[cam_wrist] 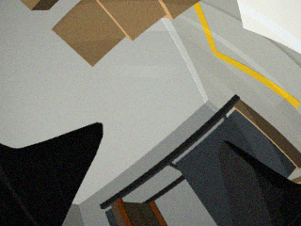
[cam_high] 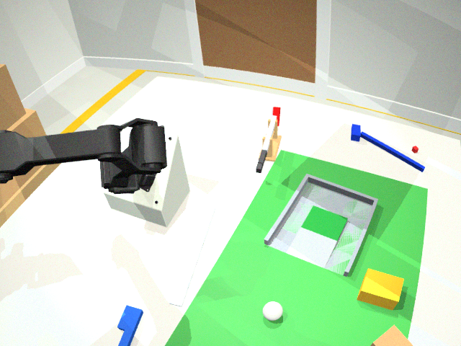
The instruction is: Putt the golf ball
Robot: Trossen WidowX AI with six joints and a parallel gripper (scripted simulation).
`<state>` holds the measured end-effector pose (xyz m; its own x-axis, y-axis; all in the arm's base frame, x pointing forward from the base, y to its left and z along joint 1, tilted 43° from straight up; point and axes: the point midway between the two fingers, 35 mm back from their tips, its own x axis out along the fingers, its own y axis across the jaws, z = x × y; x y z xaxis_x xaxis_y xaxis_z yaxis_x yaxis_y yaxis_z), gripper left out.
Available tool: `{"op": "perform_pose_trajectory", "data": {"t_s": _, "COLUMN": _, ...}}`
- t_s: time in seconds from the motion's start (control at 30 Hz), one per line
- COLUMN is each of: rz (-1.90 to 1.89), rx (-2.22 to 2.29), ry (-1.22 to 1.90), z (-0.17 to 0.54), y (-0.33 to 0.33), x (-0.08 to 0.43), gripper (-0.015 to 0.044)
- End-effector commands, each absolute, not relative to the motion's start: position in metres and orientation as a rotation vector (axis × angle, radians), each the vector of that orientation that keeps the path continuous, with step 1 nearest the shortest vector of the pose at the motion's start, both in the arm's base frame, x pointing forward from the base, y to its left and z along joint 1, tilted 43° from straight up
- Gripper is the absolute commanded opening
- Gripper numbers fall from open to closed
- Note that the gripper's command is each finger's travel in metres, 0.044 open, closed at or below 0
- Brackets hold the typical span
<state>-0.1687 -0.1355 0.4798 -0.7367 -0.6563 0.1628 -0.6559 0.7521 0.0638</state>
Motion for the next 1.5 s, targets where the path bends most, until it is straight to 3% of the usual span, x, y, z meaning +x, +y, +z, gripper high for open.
{"op": "perform_pose_trajectory", "data": {"t_s": 0.0, "rz": -0.010, "rx": 1.054, "ry": -2.773, "z": 0.479, "y": -0.137, "x": -0.169, "gripper": 0.0426}}
{"op": "perform_pose_trajectory", "data": {"t_s": 0.37, "rz": -0.427, "rx": 1.409, "ry": -2.572, "z": 0.448, "y": -0.212, "x": -0.151, "gripper": 0.0440}}
{"op": "perform_pose_trajectory", "data": {"t_s": 0.7, "rz": -0.798, "rx": 1.679, "ry": -2.151, "z": 0.414, "y": -0.283, "x": -0.099, "gripper": 0.0440}}
{"op": "perform_pose_trajectory", "data": {"t_s": 1.1, "rz": -1.142, "rx": 1.815, "ry": -1.332, "z": 0.357, "y": -0.340, "x": 0.027, "gripper": 0.0440}}
{"op": "perform_pose_trajectory", "data": {"t_s": 1.47, "rz": -1.169, "rx": 1.670, "ry": -0.520, "z": 0.298, "y": -0.328, "x": 0.173, "gripper": 0.0440}}
